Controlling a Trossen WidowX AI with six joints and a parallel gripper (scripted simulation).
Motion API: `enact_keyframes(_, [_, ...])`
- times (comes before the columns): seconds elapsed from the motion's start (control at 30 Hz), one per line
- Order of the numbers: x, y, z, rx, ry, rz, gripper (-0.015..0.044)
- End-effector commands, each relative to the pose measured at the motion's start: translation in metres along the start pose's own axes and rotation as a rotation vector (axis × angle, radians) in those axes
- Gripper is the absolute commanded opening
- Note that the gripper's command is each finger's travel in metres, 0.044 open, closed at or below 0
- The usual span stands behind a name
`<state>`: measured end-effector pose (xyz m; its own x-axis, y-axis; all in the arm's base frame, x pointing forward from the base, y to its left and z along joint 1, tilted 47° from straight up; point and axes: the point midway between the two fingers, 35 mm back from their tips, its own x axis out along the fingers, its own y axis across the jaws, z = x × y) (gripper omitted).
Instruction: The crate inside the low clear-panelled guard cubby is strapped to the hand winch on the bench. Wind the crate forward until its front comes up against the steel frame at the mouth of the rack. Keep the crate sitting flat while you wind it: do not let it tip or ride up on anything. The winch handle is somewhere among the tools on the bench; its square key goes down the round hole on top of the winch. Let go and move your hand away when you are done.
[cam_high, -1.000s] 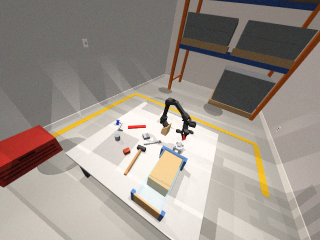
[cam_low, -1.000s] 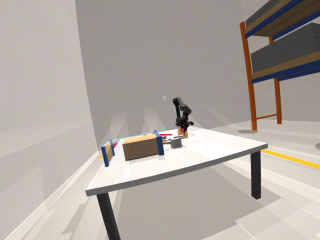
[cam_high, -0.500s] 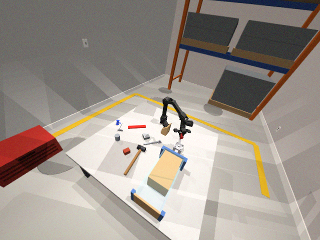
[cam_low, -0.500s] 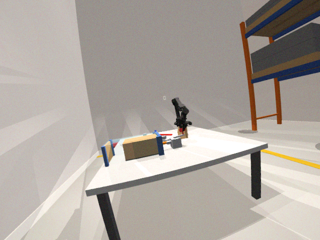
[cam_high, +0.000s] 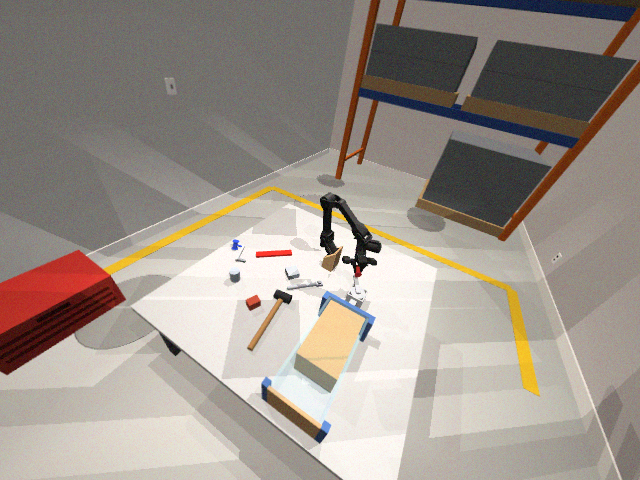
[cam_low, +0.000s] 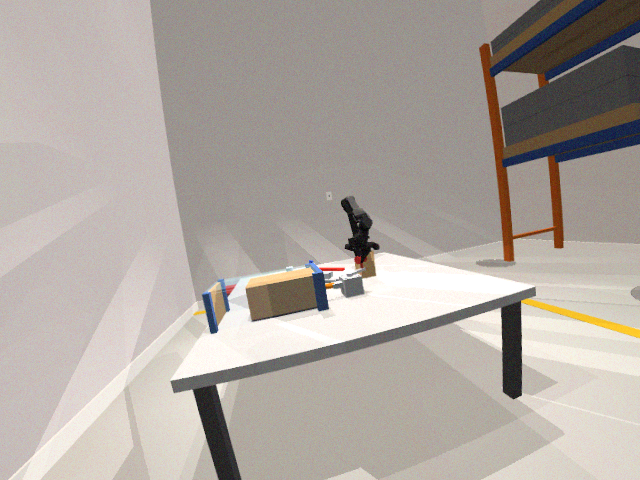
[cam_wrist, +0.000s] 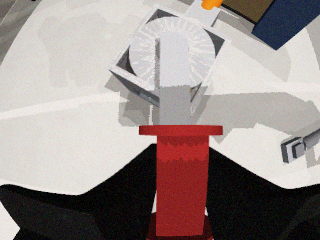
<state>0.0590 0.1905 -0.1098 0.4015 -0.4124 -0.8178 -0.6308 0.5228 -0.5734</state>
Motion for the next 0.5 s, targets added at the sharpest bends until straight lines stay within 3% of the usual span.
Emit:
enact_keyframes(0.0, [0.003, -0.017, 0.001, -0.002, -0.009, -0.038, 0.0])
enact_keyframes(0.47, [0.005, -0.037, 0.007, -0.002, -0.009, -0.04, 0.0])
